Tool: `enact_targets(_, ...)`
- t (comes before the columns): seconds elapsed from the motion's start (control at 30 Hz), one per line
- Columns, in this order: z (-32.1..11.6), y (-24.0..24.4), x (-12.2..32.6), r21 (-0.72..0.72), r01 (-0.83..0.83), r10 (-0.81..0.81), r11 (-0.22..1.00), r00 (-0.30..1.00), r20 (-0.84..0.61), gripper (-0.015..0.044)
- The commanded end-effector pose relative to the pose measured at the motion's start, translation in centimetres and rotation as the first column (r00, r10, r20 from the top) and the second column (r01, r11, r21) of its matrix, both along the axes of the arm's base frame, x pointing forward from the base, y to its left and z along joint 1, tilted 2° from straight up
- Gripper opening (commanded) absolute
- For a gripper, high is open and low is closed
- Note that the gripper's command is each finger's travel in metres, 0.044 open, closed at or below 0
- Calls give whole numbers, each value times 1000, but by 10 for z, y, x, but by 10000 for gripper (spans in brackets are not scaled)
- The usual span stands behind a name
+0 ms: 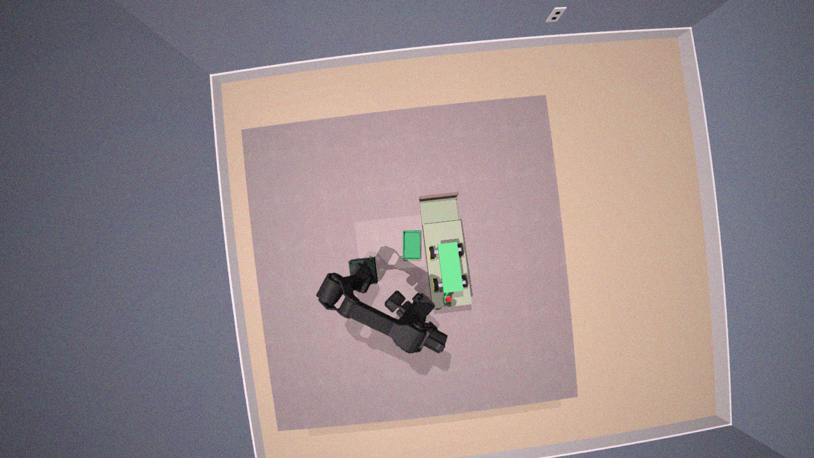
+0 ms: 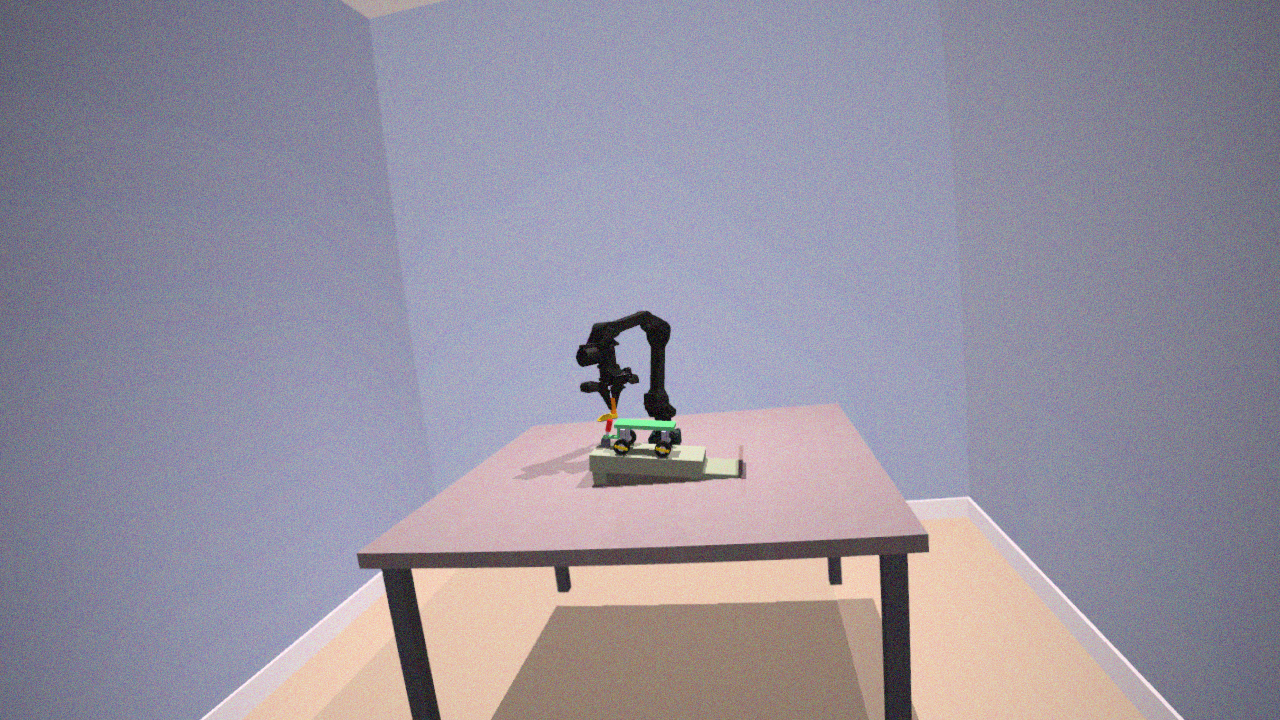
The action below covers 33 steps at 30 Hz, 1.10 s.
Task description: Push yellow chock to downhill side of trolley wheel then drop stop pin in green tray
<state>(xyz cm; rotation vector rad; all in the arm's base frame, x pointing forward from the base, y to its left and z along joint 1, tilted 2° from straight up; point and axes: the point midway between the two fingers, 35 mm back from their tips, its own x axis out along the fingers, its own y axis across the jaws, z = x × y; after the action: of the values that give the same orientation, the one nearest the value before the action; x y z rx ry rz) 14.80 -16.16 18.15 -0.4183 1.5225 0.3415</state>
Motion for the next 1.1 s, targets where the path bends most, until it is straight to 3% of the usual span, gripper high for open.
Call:
enact_targets(0.0,0,0,0,4,150,-150,989,989,4,0)
enact_targets(0.5,1,0,0,27,621,-621,783,783,18,0)
enact_targets(1.07,-1,25,14,30,639,-640,769,769,18,0)
